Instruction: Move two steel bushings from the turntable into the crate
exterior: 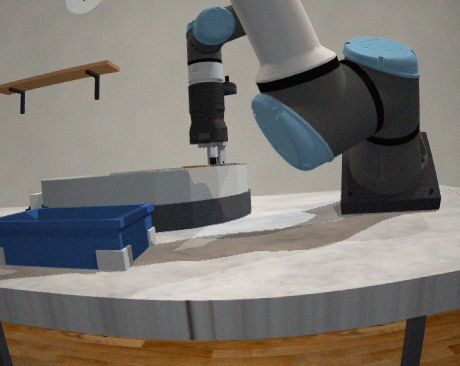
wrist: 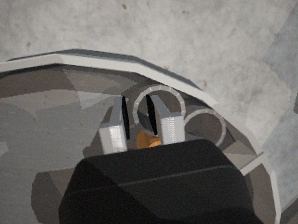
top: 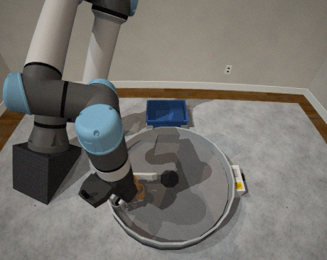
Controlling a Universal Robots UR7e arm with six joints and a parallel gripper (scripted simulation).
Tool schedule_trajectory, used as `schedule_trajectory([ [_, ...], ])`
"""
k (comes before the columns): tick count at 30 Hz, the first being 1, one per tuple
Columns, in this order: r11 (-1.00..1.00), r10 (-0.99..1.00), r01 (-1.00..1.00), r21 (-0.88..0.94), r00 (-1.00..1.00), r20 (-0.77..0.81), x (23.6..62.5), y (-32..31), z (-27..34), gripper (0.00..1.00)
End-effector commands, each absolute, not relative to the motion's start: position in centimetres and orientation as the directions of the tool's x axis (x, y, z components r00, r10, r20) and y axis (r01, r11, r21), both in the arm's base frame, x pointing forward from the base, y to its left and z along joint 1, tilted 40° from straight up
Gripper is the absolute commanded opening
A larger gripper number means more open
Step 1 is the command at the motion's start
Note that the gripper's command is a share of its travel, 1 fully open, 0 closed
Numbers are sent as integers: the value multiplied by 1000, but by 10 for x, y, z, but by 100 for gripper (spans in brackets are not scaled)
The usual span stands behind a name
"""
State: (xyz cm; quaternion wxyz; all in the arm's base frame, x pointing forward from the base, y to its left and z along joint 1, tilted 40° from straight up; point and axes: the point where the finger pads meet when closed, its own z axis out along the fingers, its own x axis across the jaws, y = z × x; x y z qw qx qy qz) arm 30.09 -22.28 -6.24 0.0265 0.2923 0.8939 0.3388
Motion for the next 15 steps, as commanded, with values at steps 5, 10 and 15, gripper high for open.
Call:
schedule_trajectory([
  [5,600,541,505,621,-828,150,301,-224,-62,45],
  [10,600,541,505,621,-828,150,301,-224,-62,0],
  [15,600,541,505,621,-828,150,301,-224,-62,0],
])
